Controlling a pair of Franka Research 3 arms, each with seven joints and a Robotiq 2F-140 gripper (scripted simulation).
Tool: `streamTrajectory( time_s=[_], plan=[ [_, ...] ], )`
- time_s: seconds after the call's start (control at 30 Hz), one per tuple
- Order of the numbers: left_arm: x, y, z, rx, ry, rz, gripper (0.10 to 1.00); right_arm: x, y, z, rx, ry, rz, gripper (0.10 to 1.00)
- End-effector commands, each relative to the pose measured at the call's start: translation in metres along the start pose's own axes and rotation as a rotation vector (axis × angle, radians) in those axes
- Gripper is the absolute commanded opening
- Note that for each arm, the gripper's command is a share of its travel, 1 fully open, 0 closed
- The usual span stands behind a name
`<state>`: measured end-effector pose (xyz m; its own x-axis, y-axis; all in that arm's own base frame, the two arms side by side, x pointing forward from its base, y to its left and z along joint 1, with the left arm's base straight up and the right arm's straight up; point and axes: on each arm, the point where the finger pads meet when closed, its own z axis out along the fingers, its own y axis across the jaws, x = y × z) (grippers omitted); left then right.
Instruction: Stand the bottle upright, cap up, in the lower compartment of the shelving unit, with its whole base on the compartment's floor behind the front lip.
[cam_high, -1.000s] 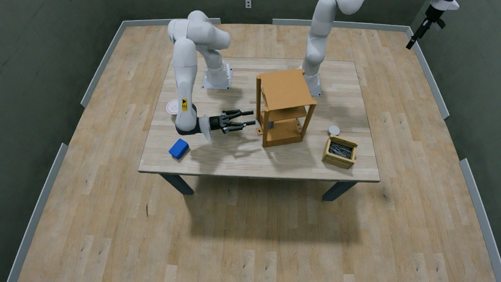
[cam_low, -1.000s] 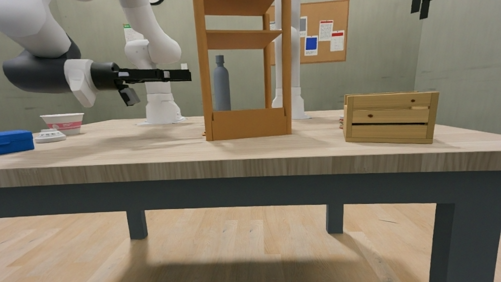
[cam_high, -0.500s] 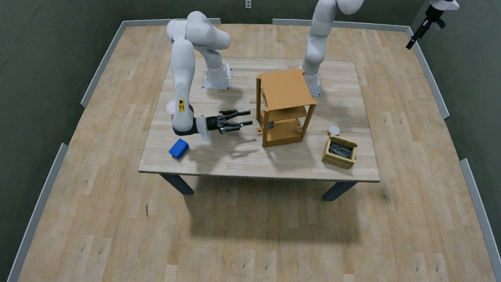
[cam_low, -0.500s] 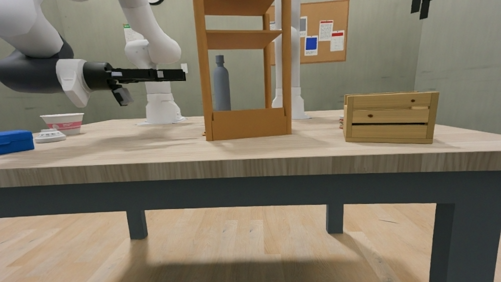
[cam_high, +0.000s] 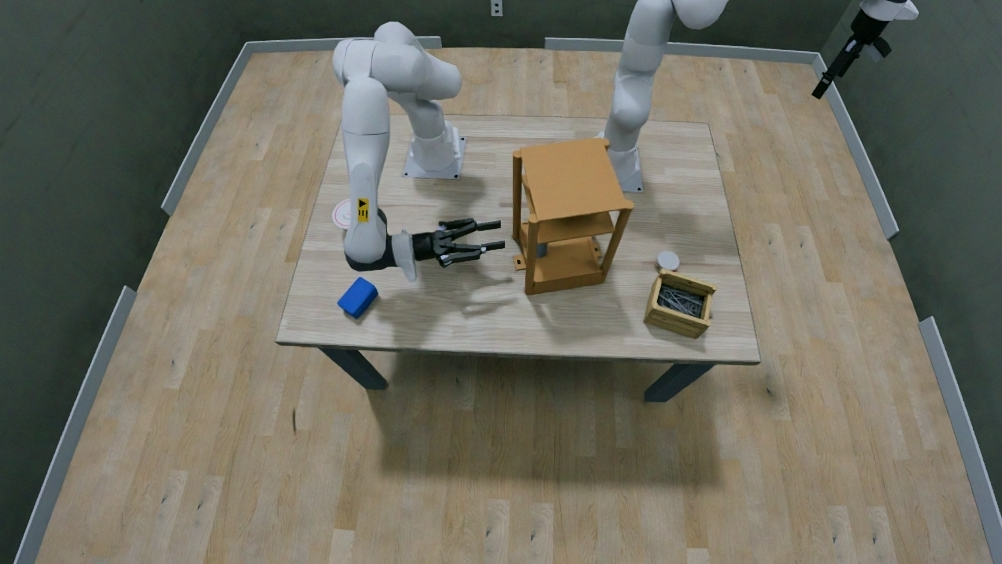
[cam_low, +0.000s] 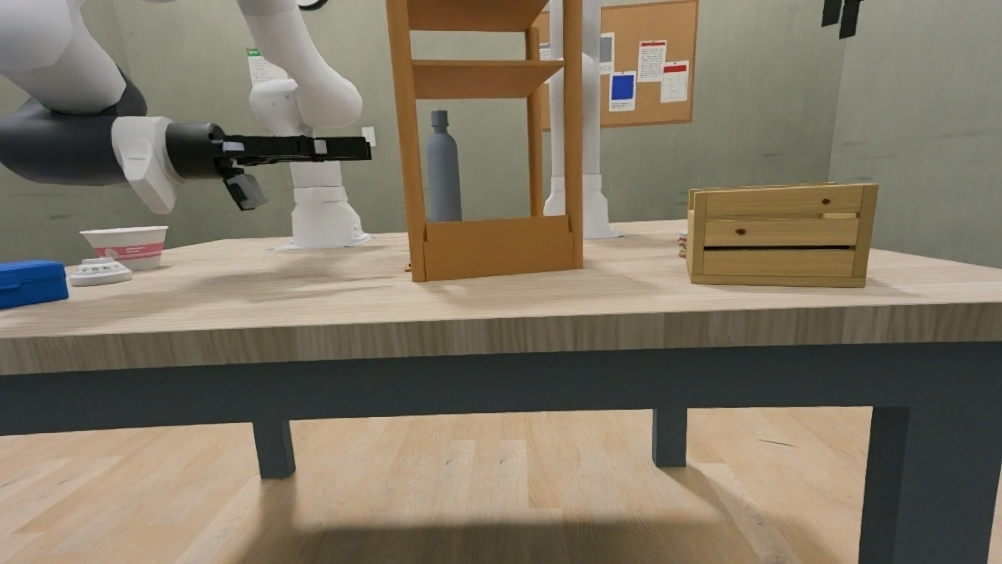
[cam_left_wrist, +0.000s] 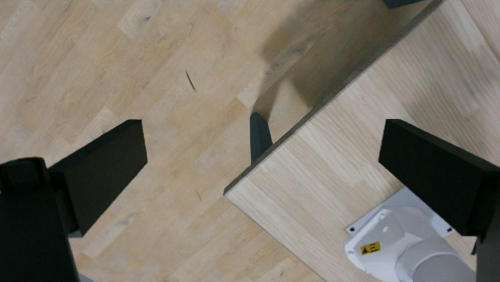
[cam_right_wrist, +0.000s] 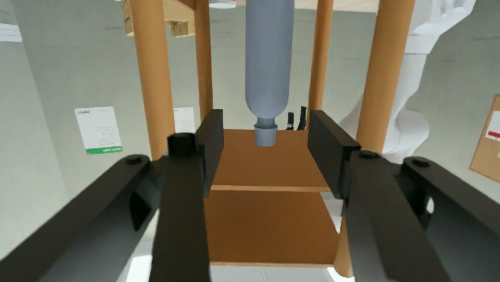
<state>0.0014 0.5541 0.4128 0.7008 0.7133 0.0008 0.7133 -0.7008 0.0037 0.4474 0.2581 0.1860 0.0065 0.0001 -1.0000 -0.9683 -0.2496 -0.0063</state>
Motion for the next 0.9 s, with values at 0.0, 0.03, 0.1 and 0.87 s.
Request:
streamTrajectory(
  time_s=[0.0, 0.03, 0.1, 0.87],
  plan=[
    [0.000, 0.000, 0.000, 0.000, 0.000, 0.000, 1.000, -0.004, 0.001, -0.001, -0.002, -0.002, 0.006, 0.461],
    [0.000, 0.000, 0.000, 0.000, 0.000, 0.000, 1.000, -0.004, 0.001, -0.001, -0.002, -0.002, 0.006, 0.461],
    [0.000, 0.000, 0.000, 0.000, 0.000, 0.000, 1.000, -0.006, 0.001, -0.001, -0.002, -0.002, 0.006, 0.461],
    [0.000, 0.000, 0.000, 0.000, 0.000, 0.000, 1.000, -0.062, 0.000, -0.001, -0.002, -0.002, 0.006, 0.461]
  ],
)
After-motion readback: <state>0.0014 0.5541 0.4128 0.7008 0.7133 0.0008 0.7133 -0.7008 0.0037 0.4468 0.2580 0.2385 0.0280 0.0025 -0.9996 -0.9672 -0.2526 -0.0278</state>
